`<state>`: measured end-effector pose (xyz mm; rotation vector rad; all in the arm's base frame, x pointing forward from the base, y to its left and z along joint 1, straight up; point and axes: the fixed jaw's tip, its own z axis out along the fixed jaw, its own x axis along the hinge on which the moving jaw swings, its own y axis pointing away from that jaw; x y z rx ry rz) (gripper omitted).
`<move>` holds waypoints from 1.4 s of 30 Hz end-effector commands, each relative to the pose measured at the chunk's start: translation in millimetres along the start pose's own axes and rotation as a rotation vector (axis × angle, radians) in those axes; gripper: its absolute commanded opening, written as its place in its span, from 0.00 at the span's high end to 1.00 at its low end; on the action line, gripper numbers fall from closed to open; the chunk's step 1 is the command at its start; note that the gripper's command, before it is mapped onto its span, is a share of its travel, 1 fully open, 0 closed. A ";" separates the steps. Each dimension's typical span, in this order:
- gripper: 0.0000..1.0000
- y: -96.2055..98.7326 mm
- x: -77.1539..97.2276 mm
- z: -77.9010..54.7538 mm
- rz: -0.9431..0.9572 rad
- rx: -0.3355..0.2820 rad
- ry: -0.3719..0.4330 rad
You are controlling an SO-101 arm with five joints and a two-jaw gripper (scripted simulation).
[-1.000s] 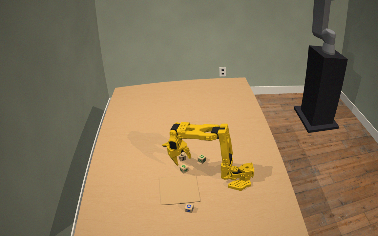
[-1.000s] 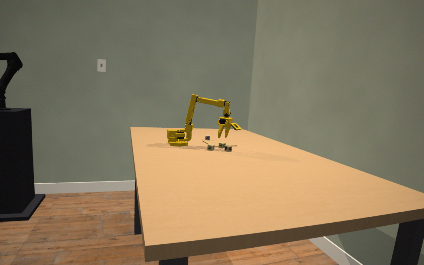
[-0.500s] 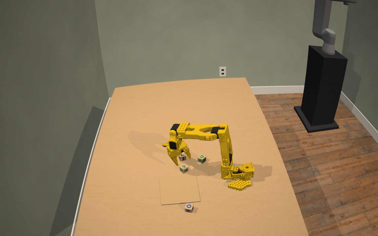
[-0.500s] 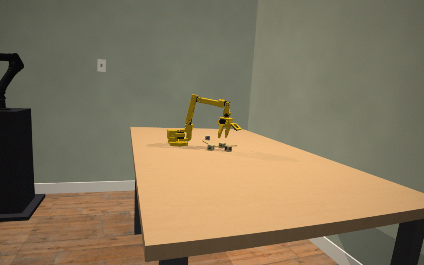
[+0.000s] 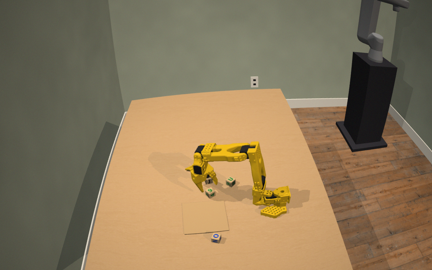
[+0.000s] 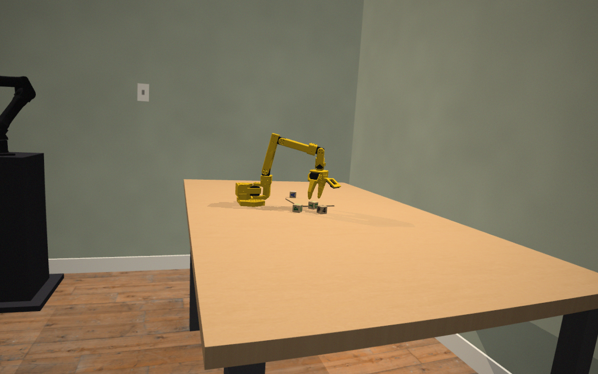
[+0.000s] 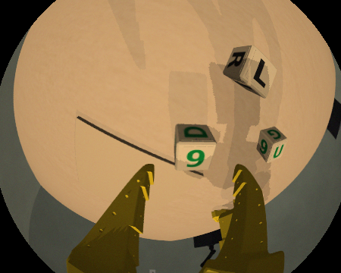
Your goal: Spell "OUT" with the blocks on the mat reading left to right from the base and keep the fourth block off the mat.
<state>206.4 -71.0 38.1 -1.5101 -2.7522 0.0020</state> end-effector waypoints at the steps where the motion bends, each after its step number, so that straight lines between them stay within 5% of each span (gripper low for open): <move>1: 0.68 6.0 -6.2 -6.0 -0.001 -0.045 -0.058; 17: 0.68 6.1 -6.2 10.3 -0.001 -0.045 -0.058; 42: 0.72 3.6 -6.3 11.5 -0.001 -0.045 -0.058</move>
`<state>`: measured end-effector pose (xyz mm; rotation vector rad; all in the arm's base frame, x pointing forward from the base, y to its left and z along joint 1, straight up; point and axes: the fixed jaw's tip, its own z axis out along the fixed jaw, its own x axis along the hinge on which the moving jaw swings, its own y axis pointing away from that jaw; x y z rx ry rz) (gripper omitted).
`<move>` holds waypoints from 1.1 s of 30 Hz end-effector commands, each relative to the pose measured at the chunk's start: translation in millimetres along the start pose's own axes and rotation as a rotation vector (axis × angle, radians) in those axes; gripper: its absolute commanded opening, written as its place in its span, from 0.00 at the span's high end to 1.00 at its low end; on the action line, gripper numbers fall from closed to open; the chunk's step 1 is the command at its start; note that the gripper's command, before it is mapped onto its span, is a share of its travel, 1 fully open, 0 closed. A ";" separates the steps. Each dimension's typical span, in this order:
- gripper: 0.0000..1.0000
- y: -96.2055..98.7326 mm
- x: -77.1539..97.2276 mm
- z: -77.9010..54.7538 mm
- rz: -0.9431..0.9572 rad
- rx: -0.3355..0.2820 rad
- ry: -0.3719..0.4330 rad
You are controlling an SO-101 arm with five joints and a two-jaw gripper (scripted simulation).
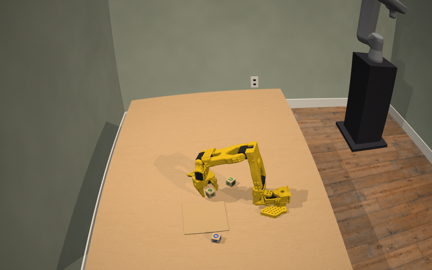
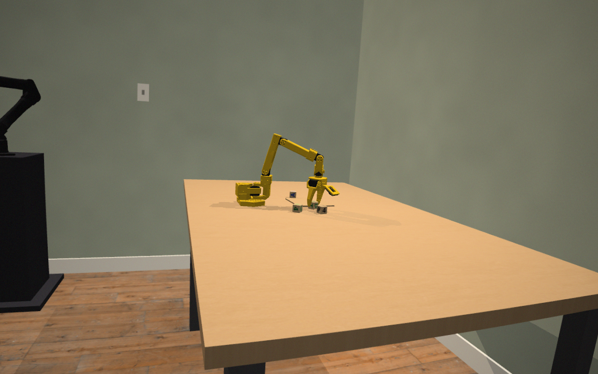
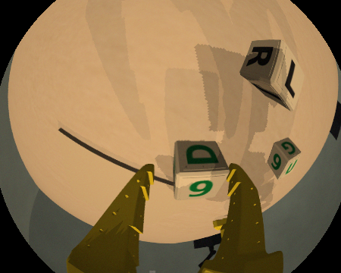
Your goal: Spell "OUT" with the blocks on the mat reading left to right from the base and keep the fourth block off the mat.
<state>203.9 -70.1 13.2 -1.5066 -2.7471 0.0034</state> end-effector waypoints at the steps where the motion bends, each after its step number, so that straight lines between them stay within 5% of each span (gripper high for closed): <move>1: 0.72 5.1 -8.3 -13.4 0.000 -0.048 -0.063; 33: 0.87 -3.8 -8.5 -13.1 0.000 -0.046 -0.065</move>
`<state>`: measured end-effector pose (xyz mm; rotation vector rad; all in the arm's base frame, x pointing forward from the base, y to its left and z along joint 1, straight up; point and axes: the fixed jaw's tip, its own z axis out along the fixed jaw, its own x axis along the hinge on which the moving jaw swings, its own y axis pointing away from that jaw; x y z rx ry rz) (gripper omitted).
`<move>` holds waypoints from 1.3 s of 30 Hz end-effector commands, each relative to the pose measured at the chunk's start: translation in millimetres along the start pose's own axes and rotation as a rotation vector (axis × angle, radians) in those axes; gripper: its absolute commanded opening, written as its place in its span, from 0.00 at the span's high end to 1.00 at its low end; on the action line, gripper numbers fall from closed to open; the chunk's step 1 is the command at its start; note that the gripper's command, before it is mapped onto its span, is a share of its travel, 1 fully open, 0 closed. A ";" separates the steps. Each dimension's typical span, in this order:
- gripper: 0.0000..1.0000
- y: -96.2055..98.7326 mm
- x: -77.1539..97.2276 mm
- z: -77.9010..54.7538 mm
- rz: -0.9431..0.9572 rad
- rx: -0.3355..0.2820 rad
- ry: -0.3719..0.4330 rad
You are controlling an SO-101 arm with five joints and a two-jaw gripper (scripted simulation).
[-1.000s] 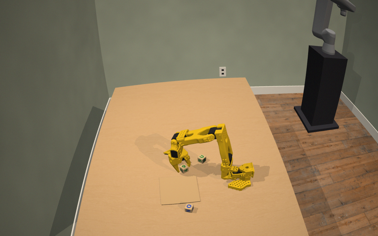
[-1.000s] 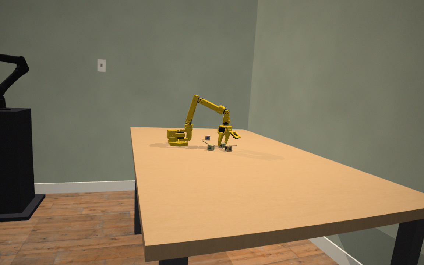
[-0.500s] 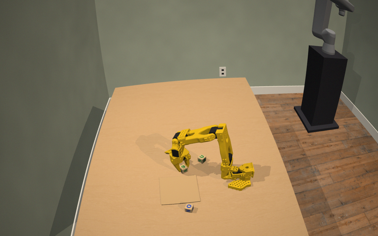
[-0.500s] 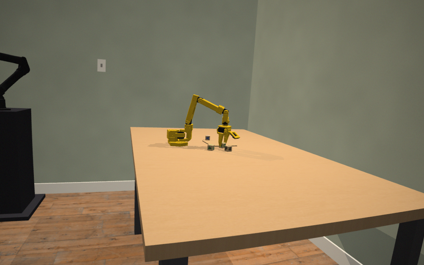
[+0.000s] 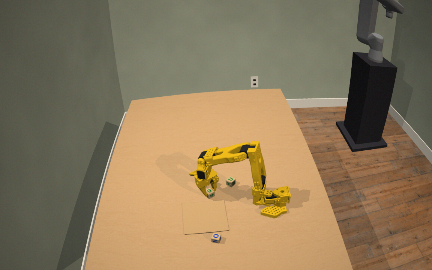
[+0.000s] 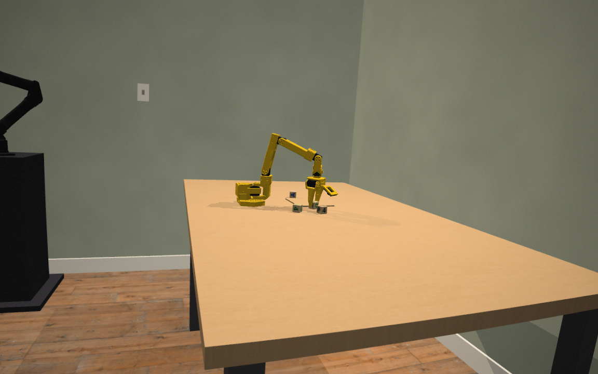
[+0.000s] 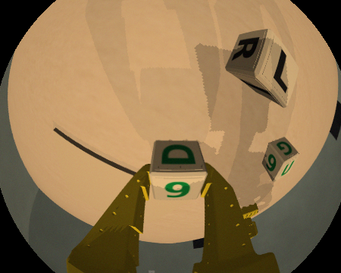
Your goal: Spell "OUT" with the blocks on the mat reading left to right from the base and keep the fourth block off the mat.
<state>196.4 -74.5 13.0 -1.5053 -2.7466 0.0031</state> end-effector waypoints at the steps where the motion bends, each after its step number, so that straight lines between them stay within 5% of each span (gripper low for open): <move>1: 0.87 4.9 -8.8 -13.3 0.000 -0.047 -0.066; 24: 1.00 5.1 -9.0 -15.1 0.000 -0.047 -0.066; 39: 1.00 5.6 -7.9 -47.5 0.000 -0.047 -0.065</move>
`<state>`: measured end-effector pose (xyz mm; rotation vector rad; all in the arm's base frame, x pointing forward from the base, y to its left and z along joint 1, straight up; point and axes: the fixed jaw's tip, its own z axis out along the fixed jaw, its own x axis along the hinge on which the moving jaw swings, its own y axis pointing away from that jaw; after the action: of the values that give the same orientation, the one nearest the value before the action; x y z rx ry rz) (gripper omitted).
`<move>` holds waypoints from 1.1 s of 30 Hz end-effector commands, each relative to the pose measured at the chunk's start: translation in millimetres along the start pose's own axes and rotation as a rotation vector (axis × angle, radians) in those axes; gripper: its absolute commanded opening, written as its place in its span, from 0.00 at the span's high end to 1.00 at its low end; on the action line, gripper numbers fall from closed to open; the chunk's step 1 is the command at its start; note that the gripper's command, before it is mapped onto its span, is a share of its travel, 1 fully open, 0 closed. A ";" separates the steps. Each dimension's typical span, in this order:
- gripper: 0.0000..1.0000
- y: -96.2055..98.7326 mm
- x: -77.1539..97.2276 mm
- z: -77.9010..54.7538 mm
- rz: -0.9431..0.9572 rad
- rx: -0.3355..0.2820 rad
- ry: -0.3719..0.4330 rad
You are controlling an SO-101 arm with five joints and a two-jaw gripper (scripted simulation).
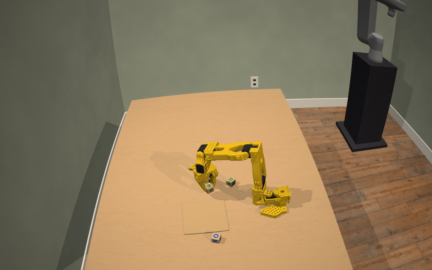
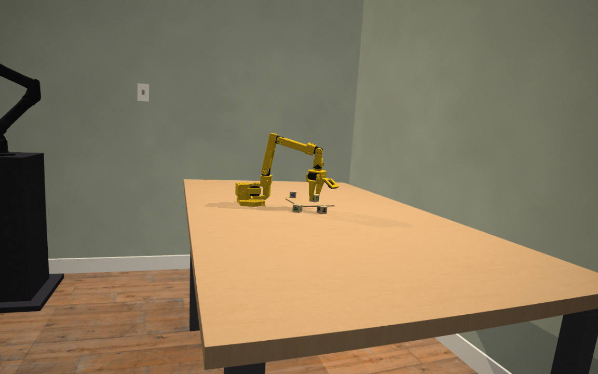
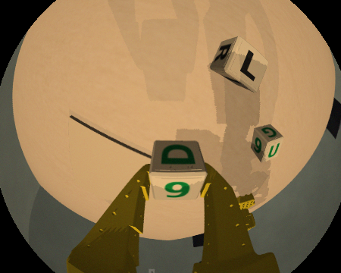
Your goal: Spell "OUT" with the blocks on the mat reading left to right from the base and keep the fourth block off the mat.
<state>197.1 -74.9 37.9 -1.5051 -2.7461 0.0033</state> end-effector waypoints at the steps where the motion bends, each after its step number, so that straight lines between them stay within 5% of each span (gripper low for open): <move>1: 1.00 5.3 -7.0 -25.5 0.000 -0.047 -0.066; 9: 1.00 4.2 -4.8 -38.3 0.000 -0.047 -0.066; 33: 1.00 3.6 -3.7 -38.1 -0.106 -0.044 -0.068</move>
<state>195.9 -74.1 61.6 -1.4084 -2.7962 0.0028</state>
